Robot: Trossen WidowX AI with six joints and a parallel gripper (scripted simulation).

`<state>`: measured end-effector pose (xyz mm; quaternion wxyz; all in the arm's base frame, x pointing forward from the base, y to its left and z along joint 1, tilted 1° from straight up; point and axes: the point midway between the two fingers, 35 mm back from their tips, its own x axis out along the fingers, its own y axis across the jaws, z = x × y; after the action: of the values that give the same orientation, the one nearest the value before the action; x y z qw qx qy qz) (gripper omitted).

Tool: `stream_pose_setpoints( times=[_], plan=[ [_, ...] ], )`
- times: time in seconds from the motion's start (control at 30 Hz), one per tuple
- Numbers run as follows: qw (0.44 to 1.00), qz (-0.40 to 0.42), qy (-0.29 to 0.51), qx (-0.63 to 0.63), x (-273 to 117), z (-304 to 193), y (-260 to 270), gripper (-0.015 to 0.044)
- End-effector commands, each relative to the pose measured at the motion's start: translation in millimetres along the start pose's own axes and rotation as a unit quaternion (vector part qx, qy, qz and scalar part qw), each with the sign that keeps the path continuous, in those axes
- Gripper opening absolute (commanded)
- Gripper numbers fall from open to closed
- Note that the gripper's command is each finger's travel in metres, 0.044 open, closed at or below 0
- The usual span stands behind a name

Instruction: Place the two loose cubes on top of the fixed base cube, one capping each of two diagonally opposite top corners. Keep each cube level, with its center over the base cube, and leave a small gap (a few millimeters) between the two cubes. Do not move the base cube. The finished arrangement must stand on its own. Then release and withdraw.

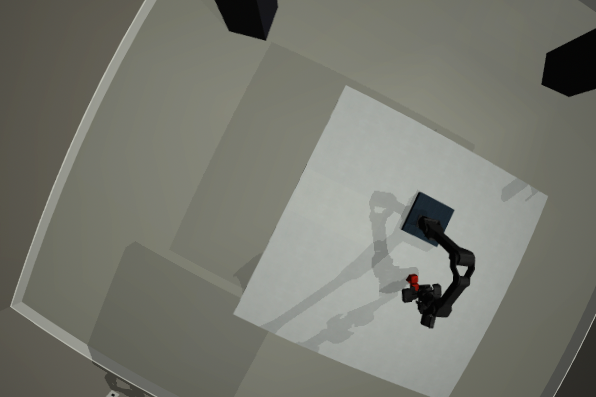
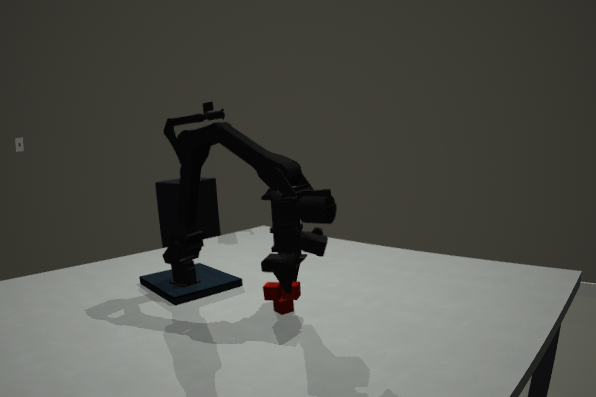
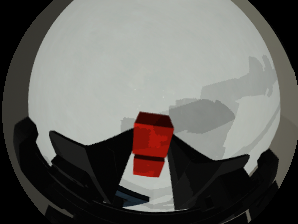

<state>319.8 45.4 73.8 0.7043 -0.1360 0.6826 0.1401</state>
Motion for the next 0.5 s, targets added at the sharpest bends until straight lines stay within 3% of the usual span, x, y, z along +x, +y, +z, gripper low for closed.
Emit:
stream_pose_setpoints(
  times=[0.0, 0.43, 0.47],
  plan=[
    [1.000, 0.001, 0.000, -0.002, 1.8, 0.2, 0.3, 0.0105],
    [1.000, 0.001, 0.000, -0.002, 1.8, 0.2, 0.3, 0.0105],
    [1.000, 0.001, 0.000, -0.002, 1.8, 0.2, 0.3, 0.0131]
  ],
)
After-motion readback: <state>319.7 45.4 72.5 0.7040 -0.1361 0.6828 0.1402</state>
